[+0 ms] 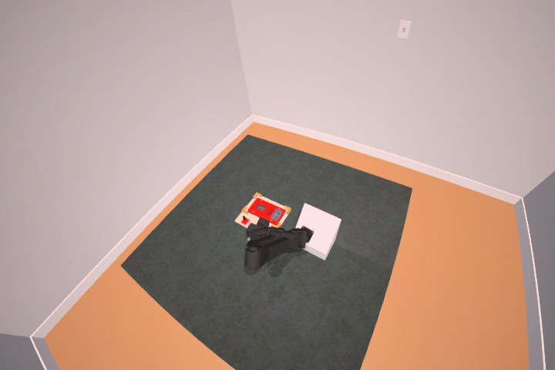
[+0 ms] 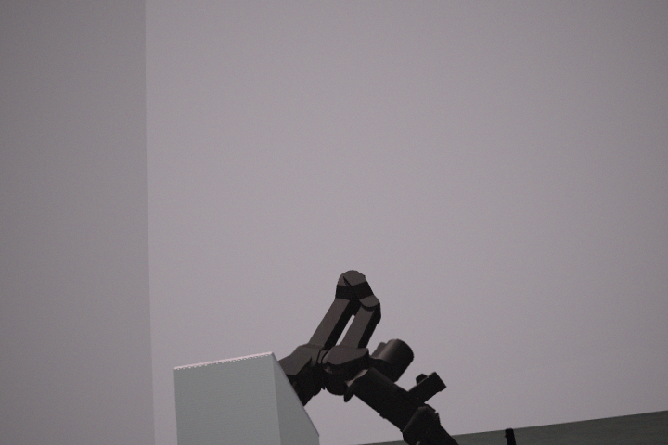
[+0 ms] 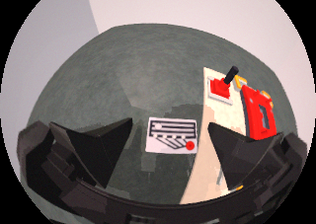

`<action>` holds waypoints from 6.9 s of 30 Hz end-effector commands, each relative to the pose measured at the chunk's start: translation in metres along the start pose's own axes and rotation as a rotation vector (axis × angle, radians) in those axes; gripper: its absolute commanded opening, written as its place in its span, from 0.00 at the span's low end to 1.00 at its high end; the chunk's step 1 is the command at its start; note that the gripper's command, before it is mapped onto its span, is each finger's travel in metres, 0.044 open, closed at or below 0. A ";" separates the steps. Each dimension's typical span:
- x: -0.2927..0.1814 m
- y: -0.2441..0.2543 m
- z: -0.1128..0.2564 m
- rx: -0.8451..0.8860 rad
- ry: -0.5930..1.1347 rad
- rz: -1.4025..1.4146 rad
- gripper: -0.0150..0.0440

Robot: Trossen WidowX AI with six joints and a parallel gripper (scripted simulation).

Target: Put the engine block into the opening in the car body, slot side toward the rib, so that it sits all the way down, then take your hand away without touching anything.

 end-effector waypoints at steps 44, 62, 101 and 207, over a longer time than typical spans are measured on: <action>0.037 -0.053 -0.035 -0.281 0.474 -0.810 1.00; 0.065 -0.028 -0.004 -0.417 0.713 -1.339 1.00; 0.039 -0.013 -0.011 -0.455 0.766 -1.479 1.00; 0.100 -0.129 0.028 -0.170 0.814 -0.821 0.25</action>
Point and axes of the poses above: the point midway between the two fingers, 35 mm back from their tips, its own z axis back along the fingers, its own y axis across the jaws, x = y × z, the point moved 3 cm from there along z, back along the fingers, and after that the axes turned 13 degrees about z, right-handed, at the moved point
